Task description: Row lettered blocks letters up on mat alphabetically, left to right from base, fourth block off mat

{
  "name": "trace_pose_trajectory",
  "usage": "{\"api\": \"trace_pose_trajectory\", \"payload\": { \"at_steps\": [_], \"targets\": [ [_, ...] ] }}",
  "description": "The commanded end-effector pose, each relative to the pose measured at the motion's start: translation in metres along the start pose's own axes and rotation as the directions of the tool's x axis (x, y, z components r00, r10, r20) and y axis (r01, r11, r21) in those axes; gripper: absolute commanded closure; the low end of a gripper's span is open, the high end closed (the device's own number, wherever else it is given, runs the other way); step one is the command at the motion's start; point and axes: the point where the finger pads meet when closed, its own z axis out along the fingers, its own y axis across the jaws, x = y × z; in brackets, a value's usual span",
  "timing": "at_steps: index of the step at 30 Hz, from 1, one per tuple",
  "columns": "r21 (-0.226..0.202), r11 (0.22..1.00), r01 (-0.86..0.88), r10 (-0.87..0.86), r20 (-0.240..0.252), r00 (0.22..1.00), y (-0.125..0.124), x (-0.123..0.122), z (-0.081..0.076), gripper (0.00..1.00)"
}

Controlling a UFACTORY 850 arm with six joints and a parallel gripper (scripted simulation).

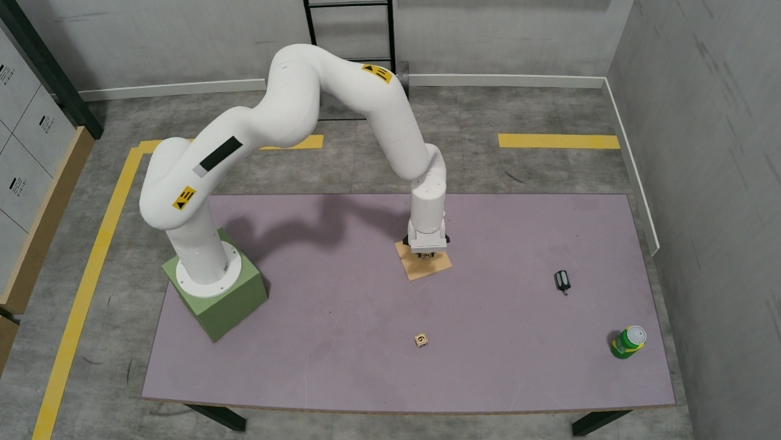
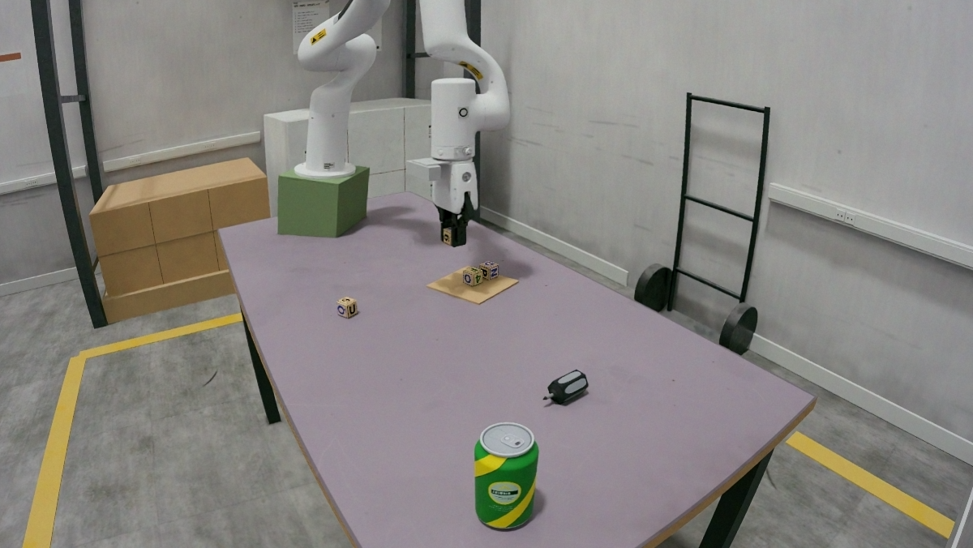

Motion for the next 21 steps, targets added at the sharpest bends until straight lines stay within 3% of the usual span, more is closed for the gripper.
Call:
{"api": "trace_pose_trajectory", "payload": {
  "at_steps": [1, 21],
  "targets": [
    [0.006, 0.995, 0.101, -0.101, 0.008, 0.995, -0.0036, -0.0005, -0.0013, 0.72],
    [0.006, 0.984, 0.177, -0.177, 0.003, 0.984, -0.0055, -0.0008, -0.0016, 0.72]
  ]
}}
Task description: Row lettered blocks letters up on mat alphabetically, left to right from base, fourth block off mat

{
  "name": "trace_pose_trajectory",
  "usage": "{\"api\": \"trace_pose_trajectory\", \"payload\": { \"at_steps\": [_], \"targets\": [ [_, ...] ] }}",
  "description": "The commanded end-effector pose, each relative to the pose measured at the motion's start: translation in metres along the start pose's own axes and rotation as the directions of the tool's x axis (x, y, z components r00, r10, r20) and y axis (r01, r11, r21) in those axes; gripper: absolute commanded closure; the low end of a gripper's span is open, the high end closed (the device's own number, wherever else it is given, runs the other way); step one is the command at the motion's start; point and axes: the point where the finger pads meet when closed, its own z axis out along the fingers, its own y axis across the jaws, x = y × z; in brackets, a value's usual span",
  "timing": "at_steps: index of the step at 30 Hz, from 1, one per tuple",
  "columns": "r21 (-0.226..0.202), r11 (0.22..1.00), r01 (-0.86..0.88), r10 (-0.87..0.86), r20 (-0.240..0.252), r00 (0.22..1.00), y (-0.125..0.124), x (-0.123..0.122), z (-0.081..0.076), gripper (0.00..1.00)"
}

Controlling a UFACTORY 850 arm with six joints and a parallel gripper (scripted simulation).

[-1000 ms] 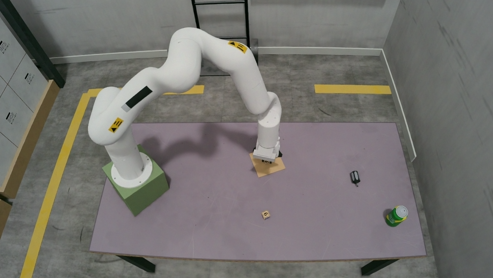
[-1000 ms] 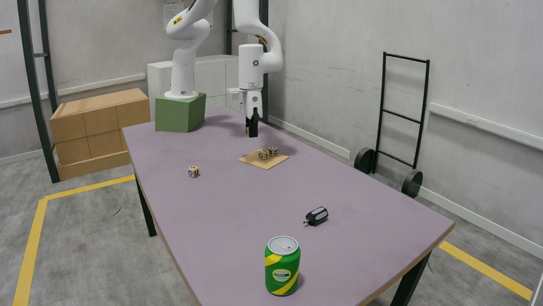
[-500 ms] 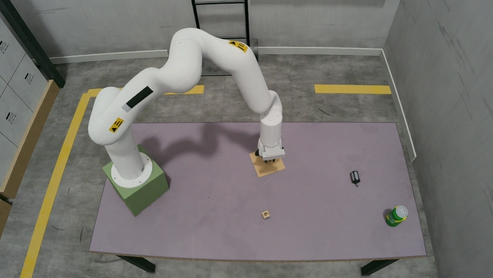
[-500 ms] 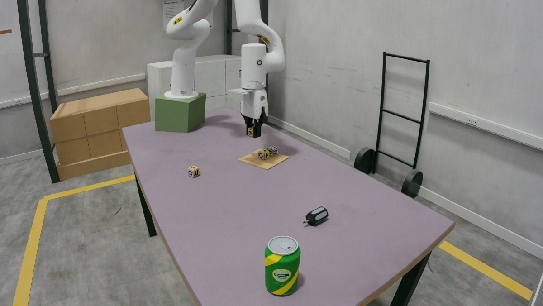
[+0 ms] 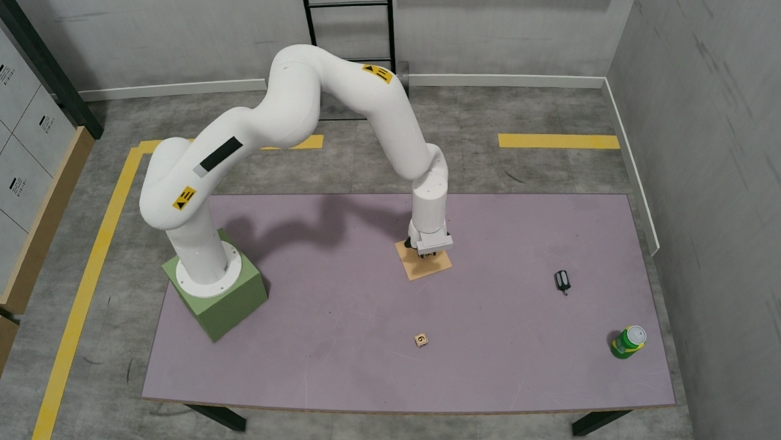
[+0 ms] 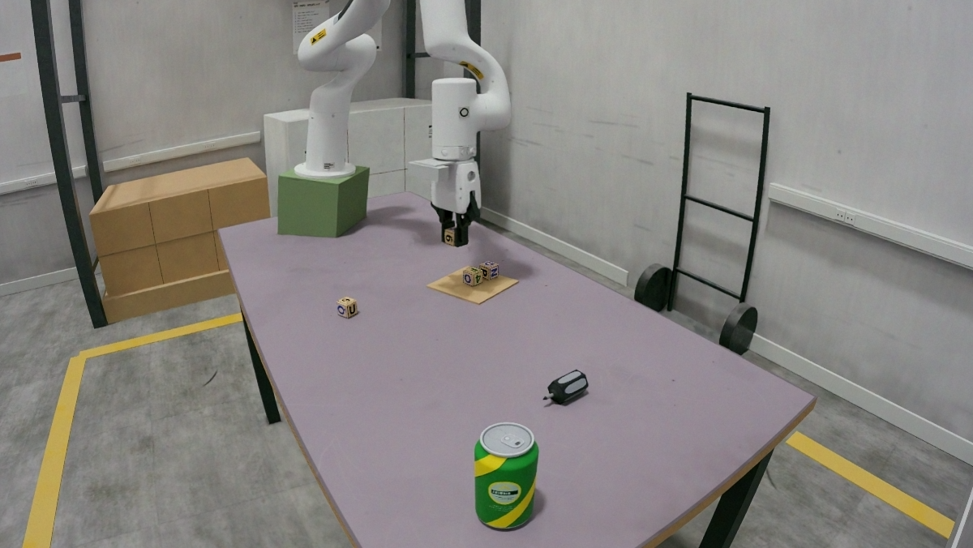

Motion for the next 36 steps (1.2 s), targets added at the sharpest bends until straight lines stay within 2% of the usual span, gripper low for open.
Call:
{"api": "trace_pose_trajectory", "payload": {
  "at_steps": [1, 8, 12, 18, 20, 31, 36],
  "targets": [
    [0.003, 1.0, 0.0, 0.0, 0.0, 1.0, -0.001, 0.0, -0.001, 0.72],
    [0.003, 1.0, 0.0, 0.0, -0.001, 1.0, -0.001, 0.0, 0.0, 0.72],
    [0.002, 1.0, 0.0, 0.0, -0.002, 1.0, -0.001, 0.0, 0.007, 0.72],
    [0.002, 1.0, 0.0, 0.0, -0.002, 1.0, -0.002, 0.0, 0.028, 0.72],
    [0.002, 1.0, 0.0, 0.0, -0.002, 1.0, -0.002, 0.0, 0.028, 0.72],
    [0.002, 1.0, 0.0, 0.0, -0.002, 1.0, -0.002, -0.001, 0.079, 0.72],
    [0.002, 1.0, 0.0, 0.0, -0.002, 1.0, -0.002, -0.001, 0.09, 0.72]
  ]
}}
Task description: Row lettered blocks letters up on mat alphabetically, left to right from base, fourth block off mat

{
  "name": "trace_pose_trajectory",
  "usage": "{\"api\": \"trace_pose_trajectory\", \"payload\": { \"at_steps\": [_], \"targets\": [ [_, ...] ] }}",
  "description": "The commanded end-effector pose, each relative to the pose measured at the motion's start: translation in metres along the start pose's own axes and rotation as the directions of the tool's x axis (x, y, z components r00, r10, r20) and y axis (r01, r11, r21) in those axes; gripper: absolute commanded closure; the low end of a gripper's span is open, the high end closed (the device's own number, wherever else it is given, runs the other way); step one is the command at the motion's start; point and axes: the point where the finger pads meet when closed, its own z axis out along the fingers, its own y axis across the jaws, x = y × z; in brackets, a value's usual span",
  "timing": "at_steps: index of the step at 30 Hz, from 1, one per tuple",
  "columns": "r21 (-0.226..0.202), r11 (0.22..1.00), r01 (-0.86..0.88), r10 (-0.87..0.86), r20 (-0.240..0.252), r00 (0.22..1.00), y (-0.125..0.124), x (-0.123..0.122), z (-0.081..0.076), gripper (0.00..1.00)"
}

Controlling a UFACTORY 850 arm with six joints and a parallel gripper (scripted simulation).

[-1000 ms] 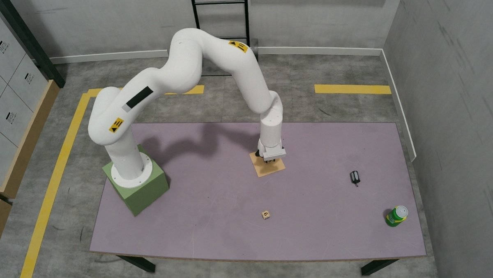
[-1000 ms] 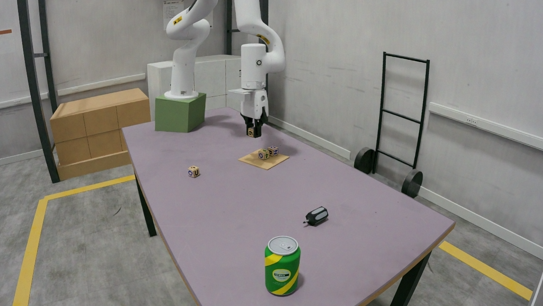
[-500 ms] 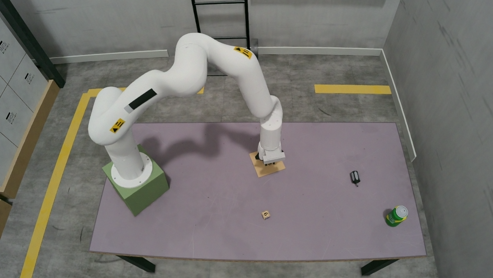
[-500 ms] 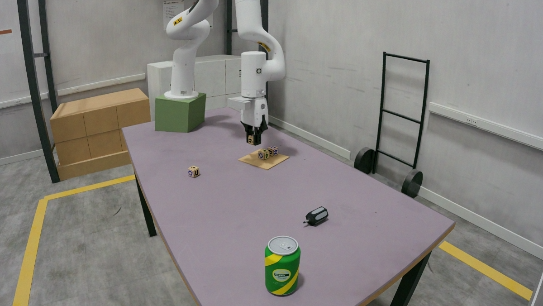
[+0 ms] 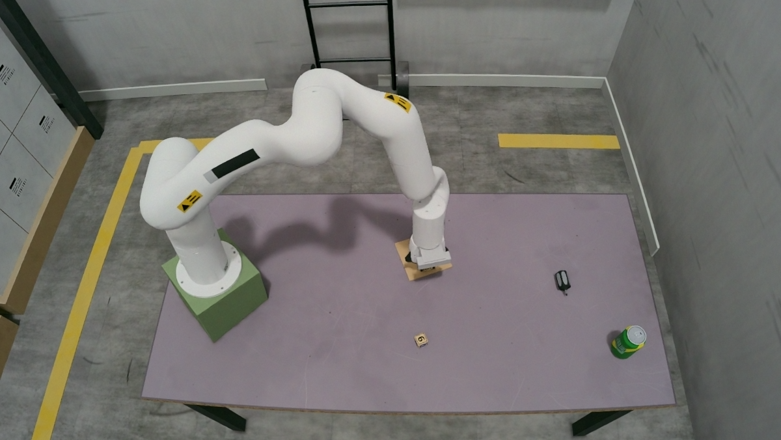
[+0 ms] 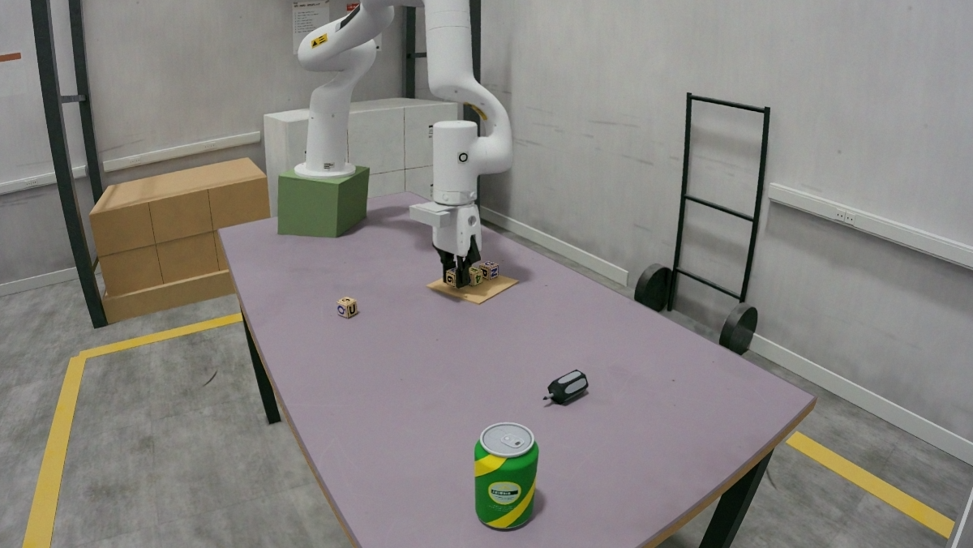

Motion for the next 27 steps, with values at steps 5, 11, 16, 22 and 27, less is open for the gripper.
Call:
{"api": "trace_pose_trajectory", "payload": {
  "at_steps": [5, 11, 16, 22, 27],
  "targets": [
    [0.003, 1.0, 0.0, 0.0, 0.0, 1.0, -0.002, 0.0, 0.0068, 0.72],
    [0.003, 1.0, 0.0, 0.0, 0.0, 1.0, -0.002, 0.0, 0.0073, 0.72],
    [0.003, 1.0, 0.0, 0.0, 0.0, 1.0, -0.002, 0.0, 0.0073, 0.72],
    [0.003, 1.0, 0.0, 0.0, 0.0, 1.0, -0.002, 0.0, 0.0073, 0.72],
    [0.003, 1.0, 0.0, 0.0, 0.0, 1.0, -0.002, 0.0, 0.0073, 0.72]
  ]
}}
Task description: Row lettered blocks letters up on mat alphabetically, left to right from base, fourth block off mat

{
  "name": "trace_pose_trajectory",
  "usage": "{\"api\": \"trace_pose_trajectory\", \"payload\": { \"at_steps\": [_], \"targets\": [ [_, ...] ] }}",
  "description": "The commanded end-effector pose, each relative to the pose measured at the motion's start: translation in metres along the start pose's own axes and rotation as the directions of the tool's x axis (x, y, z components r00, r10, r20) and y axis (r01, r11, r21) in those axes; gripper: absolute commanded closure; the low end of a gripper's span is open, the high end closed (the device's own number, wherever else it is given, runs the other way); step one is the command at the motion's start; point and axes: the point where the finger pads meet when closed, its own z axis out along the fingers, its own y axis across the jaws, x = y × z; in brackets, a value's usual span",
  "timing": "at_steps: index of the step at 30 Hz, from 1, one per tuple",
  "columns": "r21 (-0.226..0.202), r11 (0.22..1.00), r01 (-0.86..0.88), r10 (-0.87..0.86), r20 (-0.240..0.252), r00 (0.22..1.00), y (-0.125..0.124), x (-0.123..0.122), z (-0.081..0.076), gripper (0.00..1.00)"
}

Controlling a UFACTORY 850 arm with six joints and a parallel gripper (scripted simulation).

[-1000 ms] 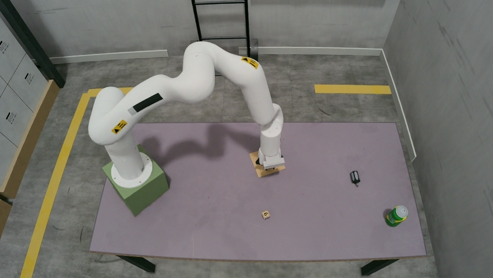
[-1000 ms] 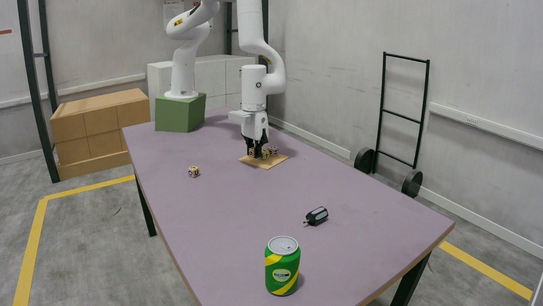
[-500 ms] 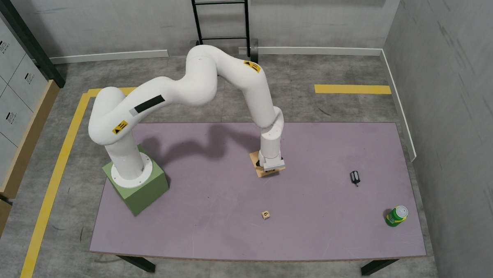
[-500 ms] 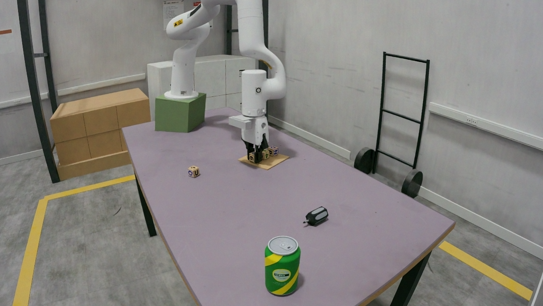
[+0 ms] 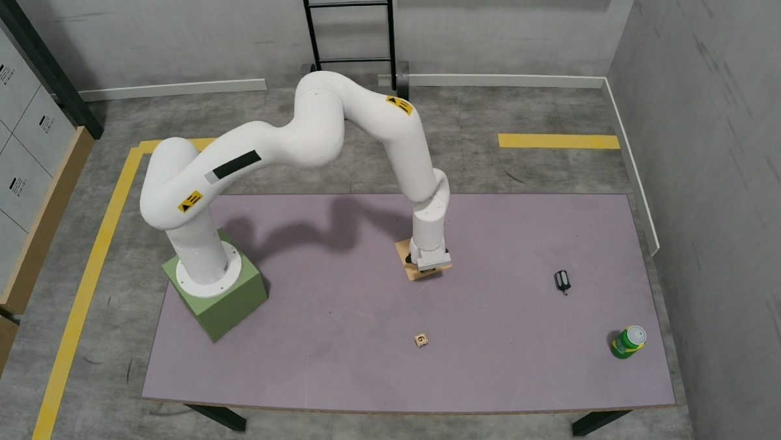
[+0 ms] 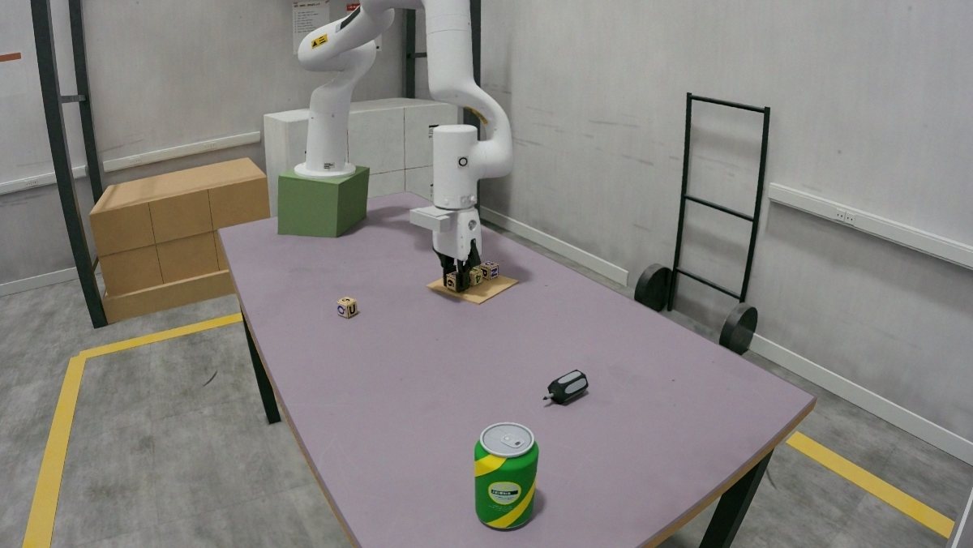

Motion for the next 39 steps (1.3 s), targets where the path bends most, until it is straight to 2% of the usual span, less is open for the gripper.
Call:
{"api": "trace_pose_trajectory", "payload": {
  "at_steps": [1, 39],
  "targets": [
    [0.002, 1.0, 0.0, 0.0, 0.0, 1.0, -0.0014, 0.0001, -0.001, 0.72],
    [0.002, 1.0, 0.0, 0.0, 0.0, 1.0, -0.0014, 0.0001, 0.0029, 0.72]
  ]
}}
